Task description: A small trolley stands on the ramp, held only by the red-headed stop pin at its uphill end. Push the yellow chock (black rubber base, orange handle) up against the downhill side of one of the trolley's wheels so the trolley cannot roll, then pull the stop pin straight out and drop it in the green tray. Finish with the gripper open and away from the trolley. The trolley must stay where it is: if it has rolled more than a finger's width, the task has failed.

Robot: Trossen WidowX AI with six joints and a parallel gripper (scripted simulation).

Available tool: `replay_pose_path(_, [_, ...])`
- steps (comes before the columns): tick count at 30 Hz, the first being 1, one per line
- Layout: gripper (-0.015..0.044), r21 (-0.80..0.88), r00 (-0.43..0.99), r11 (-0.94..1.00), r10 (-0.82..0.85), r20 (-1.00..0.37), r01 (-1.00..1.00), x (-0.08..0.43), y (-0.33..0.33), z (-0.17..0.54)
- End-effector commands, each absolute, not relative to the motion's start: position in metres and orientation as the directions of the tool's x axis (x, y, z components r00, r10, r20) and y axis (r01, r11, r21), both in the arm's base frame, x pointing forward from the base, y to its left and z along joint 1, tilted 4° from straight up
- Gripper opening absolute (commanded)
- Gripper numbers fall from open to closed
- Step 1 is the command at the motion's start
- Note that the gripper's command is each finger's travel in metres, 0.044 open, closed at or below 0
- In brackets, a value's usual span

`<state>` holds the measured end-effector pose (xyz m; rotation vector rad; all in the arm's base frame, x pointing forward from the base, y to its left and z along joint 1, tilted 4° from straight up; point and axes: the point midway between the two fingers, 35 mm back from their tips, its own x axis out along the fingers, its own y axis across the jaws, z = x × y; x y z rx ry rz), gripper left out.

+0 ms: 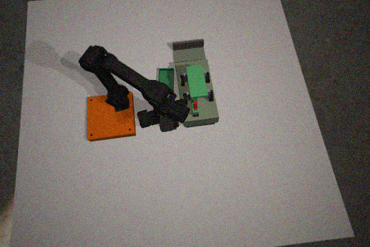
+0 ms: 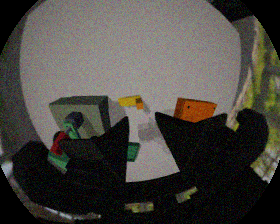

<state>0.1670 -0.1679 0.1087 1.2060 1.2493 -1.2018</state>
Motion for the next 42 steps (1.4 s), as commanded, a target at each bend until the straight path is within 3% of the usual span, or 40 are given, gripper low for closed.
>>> replay_pose_path(1, [0.019, -0.026, -0.026, 0.019, 0.036, -0.999, 1.0, 0.166, -0.166, 0.094])
replay_pose_path(42, [0.019, -0.026, -0.026, 0.019, 0.036, -0.999, 0.999, 0.163, -0.163, 0.038])
